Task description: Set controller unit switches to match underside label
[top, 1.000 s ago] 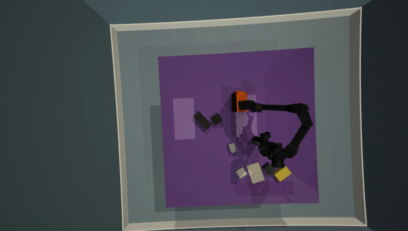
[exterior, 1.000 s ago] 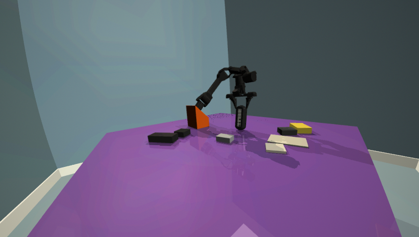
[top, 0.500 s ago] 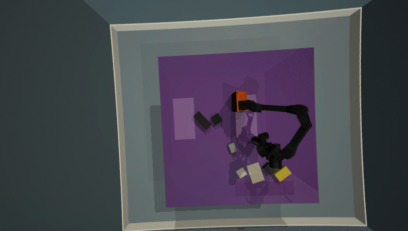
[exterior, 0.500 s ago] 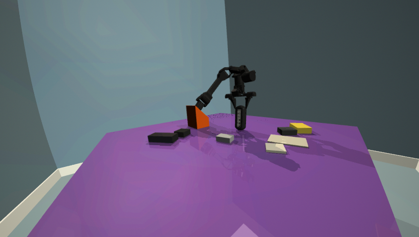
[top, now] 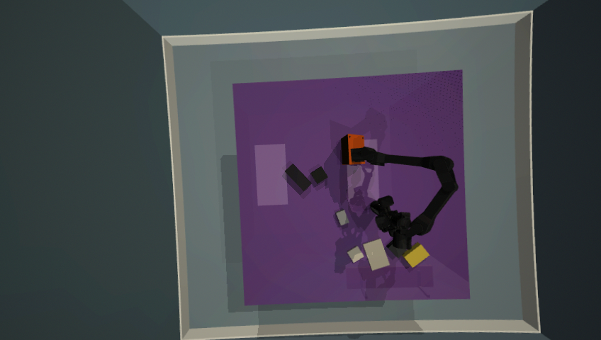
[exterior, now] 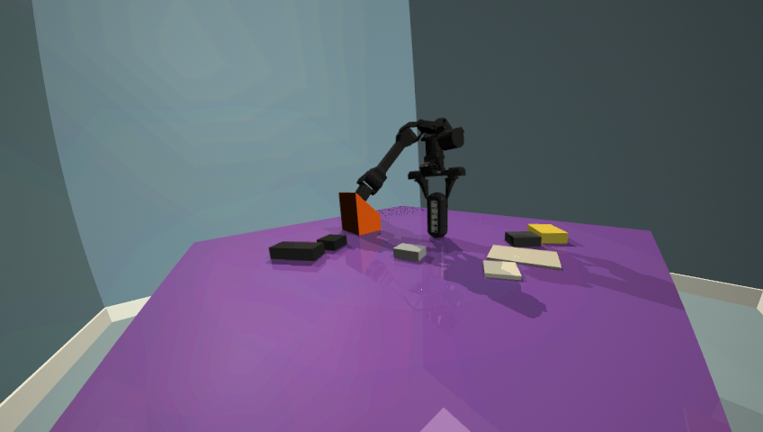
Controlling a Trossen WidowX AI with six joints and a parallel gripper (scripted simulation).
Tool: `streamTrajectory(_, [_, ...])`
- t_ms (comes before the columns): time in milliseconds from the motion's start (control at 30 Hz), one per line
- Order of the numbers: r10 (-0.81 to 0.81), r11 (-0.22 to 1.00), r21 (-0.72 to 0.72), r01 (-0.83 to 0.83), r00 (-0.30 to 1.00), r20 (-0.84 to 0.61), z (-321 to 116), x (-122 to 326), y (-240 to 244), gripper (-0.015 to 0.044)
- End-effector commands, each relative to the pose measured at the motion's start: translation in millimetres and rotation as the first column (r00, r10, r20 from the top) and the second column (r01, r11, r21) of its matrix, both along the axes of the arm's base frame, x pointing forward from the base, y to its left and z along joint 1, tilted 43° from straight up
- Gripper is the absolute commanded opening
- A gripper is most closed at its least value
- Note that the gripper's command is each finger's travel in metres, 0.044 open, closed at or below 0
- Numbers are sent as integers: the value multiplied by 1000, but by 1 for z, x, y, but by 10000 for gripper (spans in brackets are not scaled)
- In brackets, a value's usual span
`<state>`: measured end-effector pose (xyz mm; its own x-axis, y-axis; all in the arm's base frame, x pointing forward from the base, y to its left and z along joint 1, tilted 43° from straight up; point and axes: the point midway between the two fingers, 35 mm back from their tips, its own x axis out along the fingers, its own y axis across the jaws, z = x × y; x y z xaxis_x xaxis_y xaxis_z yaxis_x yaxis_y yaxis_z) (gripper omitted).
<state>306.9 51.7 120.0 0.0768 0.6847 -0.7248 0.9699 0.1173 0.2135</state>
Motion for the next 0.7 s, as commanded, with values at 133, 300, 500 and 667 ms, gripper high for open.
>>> streamTrajectory(133, [11,1000,-5,-11,1000,-9,-9,1,-3,338])
streamTrajectory(300, [11,1000,-5,-11,1000,-9,-12,2,-5,338])
streamTrajectory(500, [11,1000,-5,-11,1000,-9,-16,3,-8,338])
streamTrajectory(667, [11,1000,-5,-11,1000,-9,-19,4,-11,338])
